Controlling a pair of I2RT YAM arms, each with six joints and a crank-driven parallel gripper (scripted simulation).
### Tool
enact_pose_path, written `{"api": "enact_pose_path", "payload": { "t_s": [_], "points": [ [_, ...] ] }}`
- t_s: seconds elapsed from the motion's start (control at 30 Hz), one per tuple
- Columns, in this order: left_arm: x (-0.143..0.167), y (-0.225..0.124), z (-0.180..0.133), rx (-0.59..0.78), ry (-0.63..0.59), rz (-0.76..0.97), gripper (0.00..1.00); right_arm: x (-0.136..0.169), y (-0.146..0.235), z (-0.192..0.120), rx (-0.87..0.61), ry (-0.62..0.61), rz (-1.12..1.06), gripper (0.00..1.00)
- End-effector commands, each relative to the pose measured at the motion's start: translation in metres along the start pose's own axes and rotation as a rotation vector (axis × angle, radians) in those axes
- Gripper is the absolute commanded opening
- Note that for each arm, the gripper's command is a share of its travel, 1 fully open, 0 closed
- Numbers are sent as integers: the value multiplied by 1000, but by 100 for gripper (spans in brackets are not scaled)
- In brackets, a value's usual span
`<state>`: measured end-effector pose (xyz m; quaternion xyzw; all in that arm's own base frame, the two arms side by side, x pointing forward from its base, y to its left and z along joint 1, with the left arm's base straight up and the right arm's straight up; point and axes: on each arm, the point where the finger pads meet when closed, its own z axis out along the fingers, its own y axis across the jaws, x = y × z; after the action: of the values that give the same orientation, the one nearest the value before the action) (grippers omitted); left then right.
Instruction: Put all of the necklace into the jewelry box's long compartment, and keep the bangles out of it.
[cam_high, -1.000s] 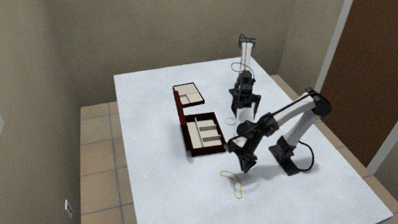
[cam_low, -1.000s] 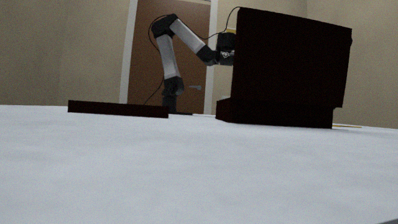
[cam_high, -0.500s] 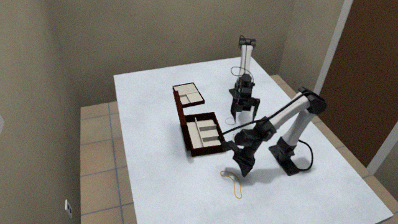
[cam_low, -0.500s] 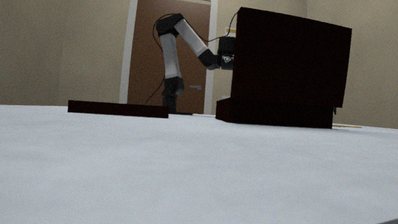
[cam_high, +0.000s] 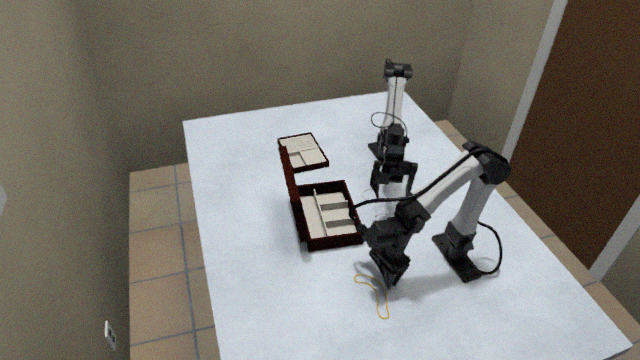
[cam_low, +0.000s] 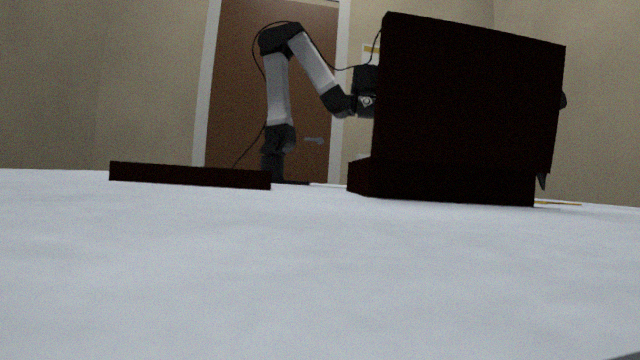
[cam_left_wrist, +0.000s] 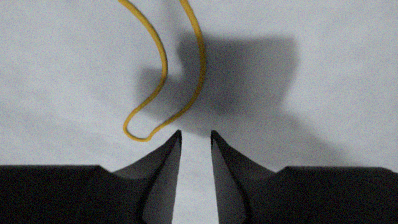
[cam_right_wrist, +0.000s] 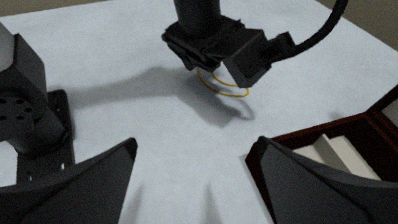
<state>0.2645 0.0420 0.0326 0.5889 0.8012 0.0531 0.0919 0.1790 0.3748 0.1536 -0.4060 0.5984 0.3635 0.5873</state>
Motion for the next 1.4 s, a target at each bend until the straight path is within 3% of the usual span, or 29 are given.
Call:
{"api": "enact_pose_path", "payload": {
  "t_s": [0.0,0.27,1.13,1.2,1.37],
  "points": [
    [-2,8,-3,108,4,282,25,-3,1,2,8,-38,1,100],
    [-2,13,5,203,43,497,25,1,1,4,10,-50,-1,100],
    [-1,11,35,213,36,491,25,19,1,7,16,-50,-11,100],
    [0,7,34,219,36,491,11,20,1,7,17,-52,-12,100],
    [0,5,33,217,36,491,0,23,0,7,19,-56,-13,100]
  ]
}}
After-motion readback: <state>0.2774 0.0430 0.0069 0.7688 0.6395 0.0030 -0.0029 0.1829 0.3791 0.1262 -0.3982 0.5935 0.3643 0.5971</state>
